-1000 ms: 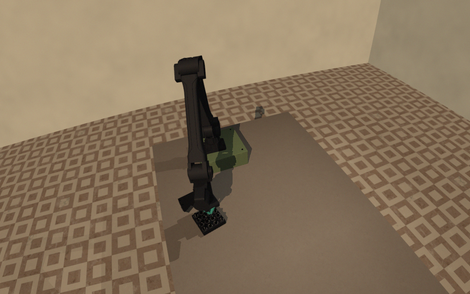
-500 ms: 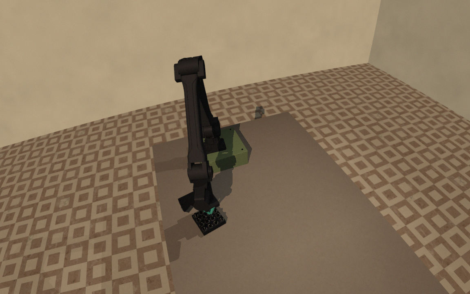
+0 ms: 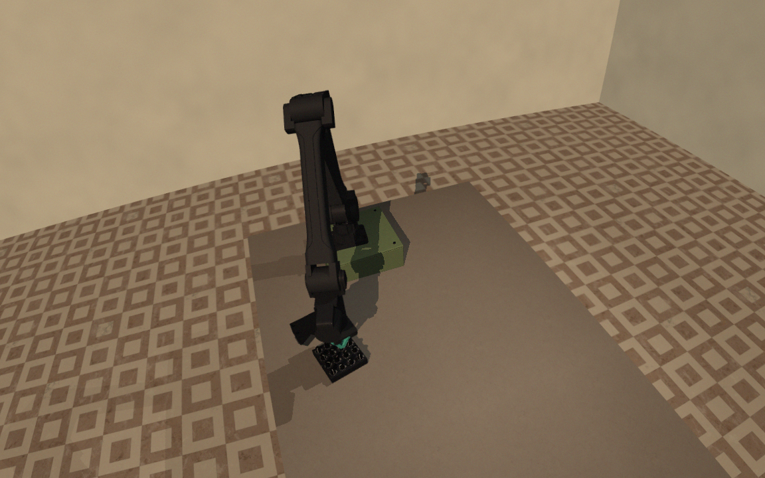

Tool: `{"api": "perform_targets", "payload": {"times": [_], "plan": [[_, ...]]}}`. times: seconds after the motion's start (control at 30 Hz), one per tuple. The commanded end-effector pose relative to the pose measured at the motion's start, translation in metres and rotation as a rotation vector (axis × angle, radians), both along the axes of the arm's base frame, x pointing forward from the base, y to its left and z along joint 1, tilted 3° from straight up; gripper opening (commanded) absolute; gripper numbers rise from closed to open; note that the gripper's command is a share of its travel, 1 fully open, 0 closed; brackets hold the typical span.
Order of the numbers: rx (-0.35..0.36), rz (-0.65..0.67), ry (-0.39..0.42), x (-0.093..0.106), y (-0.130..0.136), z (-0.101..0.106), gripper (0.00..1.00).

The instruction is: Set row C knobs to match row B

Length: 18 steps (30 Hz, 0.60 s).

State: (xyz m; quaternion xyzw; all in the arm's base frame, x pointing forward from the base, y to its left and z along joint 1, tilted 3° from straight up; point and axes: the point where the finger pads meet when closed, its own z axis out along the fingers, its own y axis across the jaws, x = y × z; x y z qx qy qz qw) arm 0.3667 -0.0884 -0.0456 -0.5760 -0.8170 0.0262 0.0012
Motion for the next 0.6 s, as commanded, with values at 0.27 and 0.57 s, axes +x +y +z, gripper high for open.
{"api": "perform_targets", "payload": {"times": [0.27, 0.57], "plan": [[-0.005, 0.116, -0.023, 0.0112, -0.0005, 0.0019, 0.08], [-0.002, 0.221, -0.019, 0.0114, -0.0004, 0.0019, 0.08]]}}
